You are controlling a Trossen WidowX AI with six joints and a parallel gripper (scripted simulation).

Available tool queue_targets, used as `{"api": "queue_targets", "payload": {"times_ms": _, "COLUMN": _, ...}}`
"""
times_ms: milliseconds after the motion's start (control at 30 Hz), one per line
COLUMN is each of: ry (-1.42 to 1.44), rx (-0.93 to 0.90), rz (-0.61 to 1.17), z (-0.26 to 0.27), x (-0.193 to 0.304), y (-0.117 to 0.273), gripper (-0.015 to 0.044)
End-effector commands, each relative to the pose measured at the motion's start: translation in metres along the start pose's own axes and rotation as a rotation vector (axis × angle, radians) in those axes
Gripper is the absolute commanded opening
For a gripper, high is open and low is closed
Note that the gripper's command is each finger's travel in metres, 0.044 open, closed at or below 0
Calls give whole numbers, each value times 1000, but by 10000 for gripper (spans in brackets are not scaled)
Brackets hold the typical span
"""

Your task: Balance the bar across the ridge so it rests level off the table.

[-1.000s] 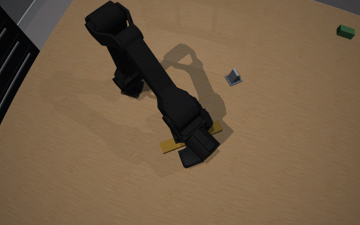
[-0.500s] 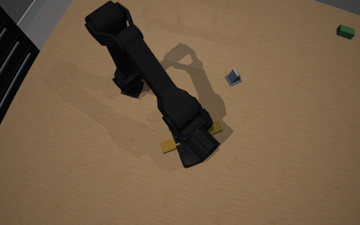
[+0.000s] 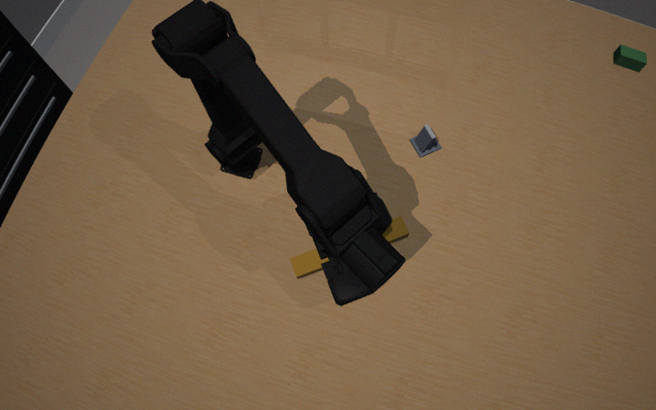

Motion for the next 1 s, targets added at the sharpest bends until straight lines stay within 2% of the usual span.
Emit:
{"api": "queue_targets", "payload": {"times_ms": 0, "ry": 2, "rx": 6, "rz": 0, "z": -1, "x": 0, "y": 10, "gripper": 0}}
{"api": "queue_targets", "payload": {"times_ms": 800, "ry": 7, "rx": 6, "rz": 2, "z": 3, "x": 1, "y": 72, "gripper": 0}}
{"api": "queue_targets", "payload": {"times_ms": 967, "ry": 9, "rx": 6, "rz": 1, "z": 2, "x": -11, "y": 73, "gripper": 0}}
Point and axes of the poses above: the point midway between the two fingers, 35 mm back from their tips, its own y axis back along the fingers, its own z axis across the jaws, x = y × z, the point moved 8 cm from there along y, back along the fingers, and after that the axes turned 10 degrees about y, right-handed, at the moved point
